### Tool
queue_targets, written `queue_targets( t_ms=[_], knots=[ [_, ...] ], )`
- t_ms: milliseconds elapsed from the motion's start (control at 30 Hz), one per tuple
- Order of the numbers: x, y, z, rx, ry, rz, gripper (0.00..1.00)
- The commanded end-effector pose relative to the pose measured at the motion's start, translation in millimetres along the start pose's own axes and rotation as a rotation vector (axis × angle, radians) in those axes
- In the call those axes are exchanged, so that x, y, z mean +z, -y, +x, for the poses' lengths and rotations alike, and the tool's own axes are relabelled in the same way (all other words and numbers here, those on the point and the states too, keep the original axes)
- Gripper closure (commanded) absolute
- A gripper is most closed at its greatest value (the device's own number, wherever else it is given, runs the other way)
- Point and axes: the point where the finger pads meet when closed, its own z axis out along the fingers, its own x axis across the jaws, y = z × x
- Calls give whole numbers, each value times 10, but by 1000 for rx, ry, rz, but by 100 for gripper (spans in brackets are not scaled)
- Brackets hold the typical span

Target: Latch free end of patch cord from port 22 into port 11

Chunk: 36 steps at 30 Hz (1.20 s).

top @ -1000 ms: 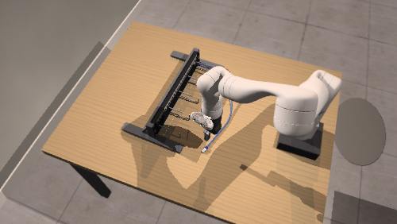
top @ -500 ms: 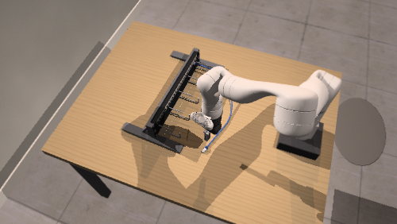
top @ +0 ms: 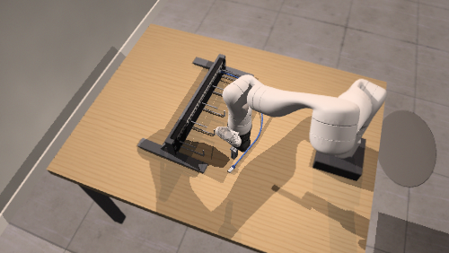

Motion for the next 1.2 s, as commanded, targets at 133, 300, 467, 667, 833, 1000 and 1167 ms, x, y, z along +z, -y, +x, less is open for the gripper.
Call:
queue_targets(
  t_ms=[133, 300, 467, 667, 833, 1000, 1167],
  knots=[
    [-6, 4, 3, 0, -1, 1, 100],
    [-3, 67, 1, 1, -1, 2, 100],
    [-2, 83, 0, 2, -1, 2, 100],
    [-1, 84, 0, 2, -1, 2, 27],
    [-2, 84, 0, 2, -1, 2, 27],
    [-2, 84, 0, 2, -1, 2, 27],
    [-2, 83, 0, 2, -1, 2, 27]
  ],
)
